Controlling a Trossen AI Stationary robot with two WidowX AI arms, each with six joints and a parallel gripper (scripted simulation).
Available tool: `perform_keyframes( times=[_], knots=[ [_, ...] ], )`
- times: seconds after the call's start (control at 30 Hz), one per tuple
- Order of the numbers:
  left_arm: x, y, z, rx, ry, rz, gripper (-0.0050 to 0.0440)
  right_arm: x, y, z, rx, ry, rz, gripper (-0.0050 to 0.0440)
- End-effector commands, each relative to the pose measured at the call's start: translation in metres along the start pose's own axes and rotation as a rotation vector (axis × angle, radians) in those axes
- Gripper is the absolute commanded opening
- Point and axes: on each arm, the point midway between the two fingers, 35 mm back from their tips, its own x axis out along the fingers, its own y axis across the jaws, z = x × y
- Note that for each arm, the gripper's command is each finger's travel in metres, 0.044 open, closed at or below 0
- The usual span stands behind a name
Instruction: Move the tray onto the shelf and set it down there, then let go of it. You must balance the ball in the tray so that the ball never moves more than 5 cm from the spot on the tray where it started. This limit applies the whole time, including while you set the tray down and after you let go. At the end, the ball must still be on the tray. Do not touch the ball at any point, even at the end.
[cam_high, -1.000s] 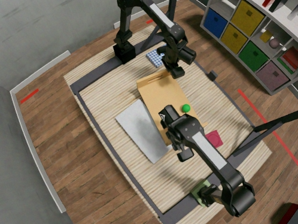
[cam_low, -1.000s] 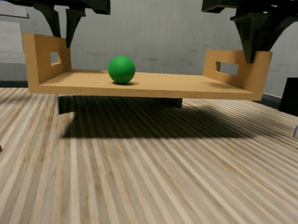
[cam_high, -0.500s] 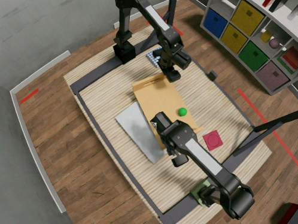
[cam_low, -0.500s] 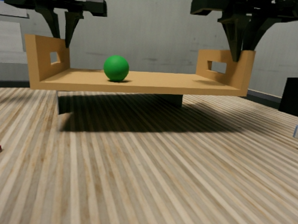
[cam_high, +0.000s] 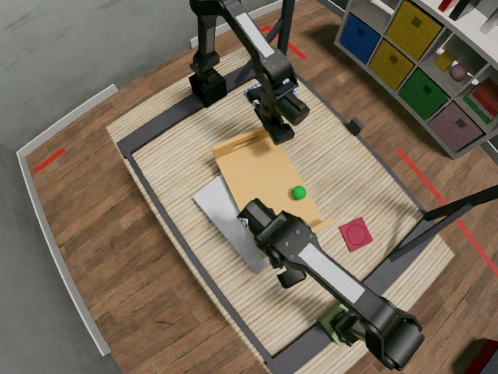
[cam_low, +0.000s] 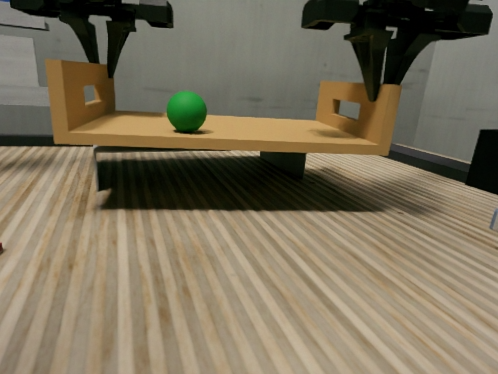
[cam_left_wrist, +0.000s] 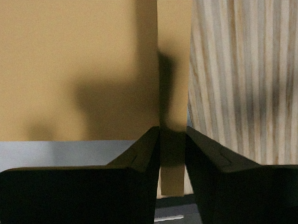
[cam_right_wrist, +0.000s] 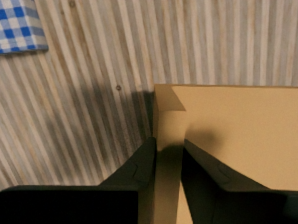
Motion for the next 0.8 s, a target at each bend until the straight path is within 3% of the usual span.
perform_keyframes(
  times=[0.0,0.1,0.33,0.5,0.57,0.63,0.77],
  knots=[
    [-0.014,0.005,-0.007,0.001,0.008,0.033,0.0061,-0.014,-0.006,-0.003,-0.009,-0.020,-0.068,0.0059],
    [-0.018,-0.001,-0.012,0.000,0.051,0.054,0.0061,-0.014,-0.016,-0.007,-0.007,0.016,-0.058,0.0059],
    [-0.009,-0.003,-0.030,0.002,-0.010,0.049,0.0061,-0.026,-0.021,-0.024,-0.008,-0.041,-0.074,0.0059],
    [-0.016,-0.003,-0.029,0.003,0.005,0.063,0.0061,-0.025,-0.021,-0.023,-0.006,-0.035,-0.076,0.0059],
    [-0.016,-0.003,-0.035,0.006,0.028,0.017,0.0061,-0.012,-0.015,-0.029,-0.011,0.000,-0.074,0.0059],
    [-0.022,-0.007,-0.040,0.001,0.060,0.041,0.0061,-0.007,-0.020,-0.033,-0.011,0.024,-0.057,0.0059],
    [-0.016,-0.009,-0.050,0.001,0.034,0.022,0.0061,-0.016,-0.024,-0.044,-0.007,0.001,-0.085,0.0059]
  ],
)
